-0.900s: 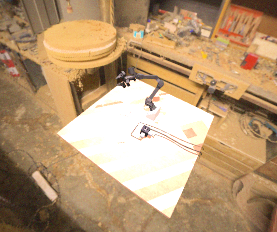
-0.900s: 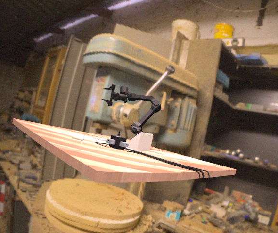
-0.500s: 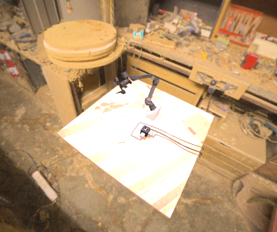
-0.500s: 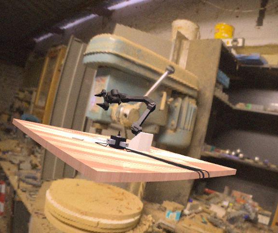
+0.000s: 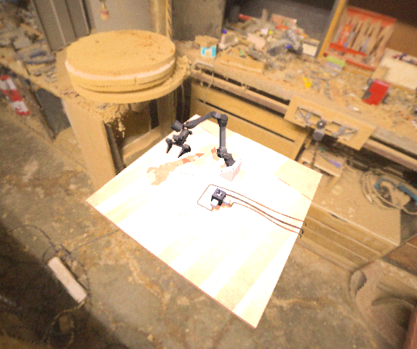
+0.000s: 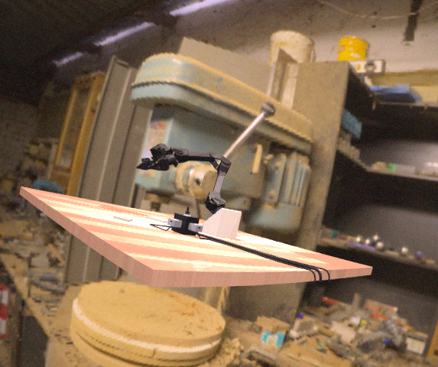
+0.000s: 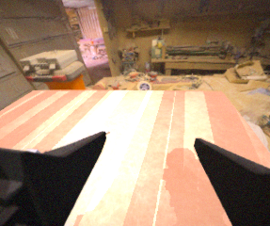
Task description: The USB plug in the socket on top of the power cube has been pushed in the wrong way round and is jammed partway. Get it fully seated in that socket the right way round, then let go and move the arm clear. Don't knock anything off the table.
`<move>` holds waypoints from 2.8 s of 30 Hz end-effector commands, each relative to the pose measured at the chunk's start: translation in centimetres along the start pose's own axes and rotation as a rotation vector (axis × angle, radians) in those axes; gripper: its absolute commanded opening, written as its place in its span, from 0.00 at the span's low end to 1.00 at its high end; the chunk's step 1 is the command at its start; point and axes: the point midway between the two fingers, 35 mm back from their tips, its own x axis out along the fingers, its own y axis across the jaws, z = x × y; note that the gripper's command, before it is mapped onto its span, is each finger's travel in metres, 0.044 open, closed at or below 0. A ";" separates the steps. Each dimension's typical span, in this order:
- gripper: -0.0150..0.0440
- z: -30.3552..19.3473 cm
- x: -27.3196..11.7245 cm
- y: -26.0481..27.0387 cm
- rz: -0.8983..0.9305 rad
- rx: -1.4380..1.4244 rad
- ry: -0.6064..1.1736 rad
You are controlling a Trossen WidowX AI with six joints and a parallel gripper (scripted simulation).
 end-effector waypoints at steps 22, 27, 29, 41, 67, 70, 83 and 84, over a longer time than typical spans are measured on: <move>1.00 -4.4 10.4 22.1 0.050 1.065 0.913; 1.00 -5.4 10.4 25.6 -0.118 1.149 1.028; 1.00 -5.8 10.2 26.9 -0.195 1.176 1.060; 1.00 -8.3 8.5 33.6 -0.719 1.283 1.019; 1.00 -9.3 7.4 36.4 -0.934 1.325 0.847; 1.00 -9.5 7.5 36.4 -0.934 1.325 0.847; 1.00 -10.7 8.0 36.3 -0.934 1.325 0.846; 1.00 -10.7 8.0 36.2 -0.934 1.325 0.846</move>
